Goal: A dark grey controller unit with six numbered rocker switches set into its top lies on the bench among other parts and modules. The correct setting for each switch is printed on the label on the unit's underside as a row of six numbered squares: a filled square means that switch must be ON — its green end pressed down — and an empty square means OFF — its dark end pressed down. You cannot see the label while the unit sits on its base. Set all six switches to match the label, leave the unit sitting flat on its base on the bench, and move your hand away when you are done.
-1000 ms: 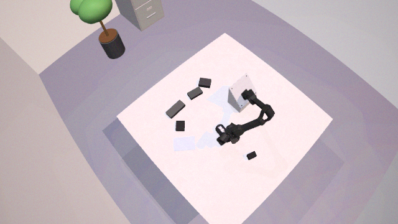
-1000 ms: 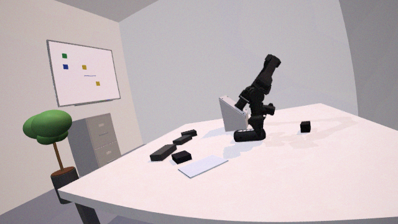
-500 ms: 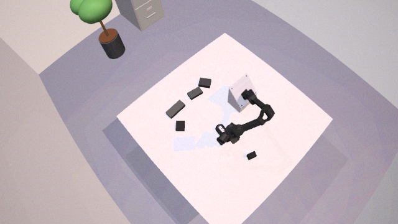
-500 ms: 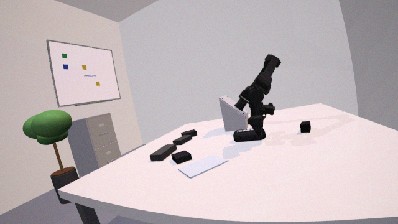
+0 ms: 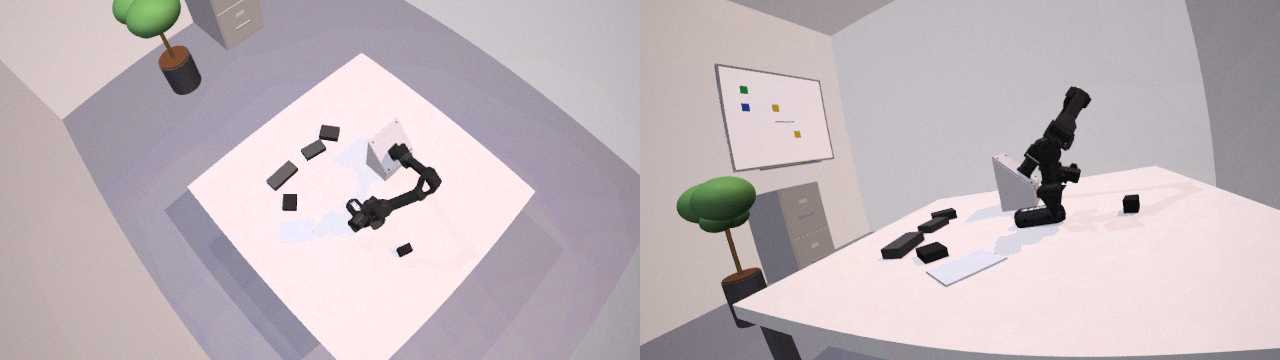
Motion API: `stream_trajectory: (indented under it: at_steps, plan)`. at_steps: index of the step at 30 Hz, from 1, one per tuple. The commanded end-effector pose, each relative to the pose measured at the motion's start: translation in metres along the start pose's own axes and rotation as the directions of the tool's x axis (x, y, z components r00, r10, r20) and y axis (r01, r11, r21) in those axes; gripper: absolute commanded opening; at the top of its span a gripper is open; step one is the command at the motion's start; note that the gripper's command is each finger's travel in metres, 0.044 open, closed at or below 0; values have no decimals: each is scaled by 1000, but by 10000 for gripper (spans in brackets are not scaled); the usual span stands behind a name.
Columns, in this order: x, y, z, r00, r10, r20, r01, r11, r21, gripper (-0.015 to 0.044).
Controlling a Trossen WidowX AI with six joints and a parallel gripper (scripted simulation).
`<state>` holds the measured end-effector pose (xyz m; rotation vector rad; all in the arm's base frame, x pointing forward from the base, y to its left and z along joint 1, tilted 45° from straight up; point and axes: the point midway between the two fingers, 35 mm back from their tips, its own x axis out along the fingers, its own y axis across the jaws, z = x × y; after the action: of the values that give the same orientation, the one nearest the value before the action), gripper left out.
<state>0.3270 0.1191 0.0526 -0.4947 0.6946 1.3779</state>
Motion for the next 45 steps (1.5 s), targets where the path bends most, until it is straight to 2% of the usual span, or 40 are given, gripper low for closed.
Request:
stream_trajectory:
  at_steps: [1,45]
  plan:
    - [-6,-1,-1,1000,-9,-1,9,1000,0,336]
    - [-38,-1,-17,1000,-9,-3,9,1000,0,336]
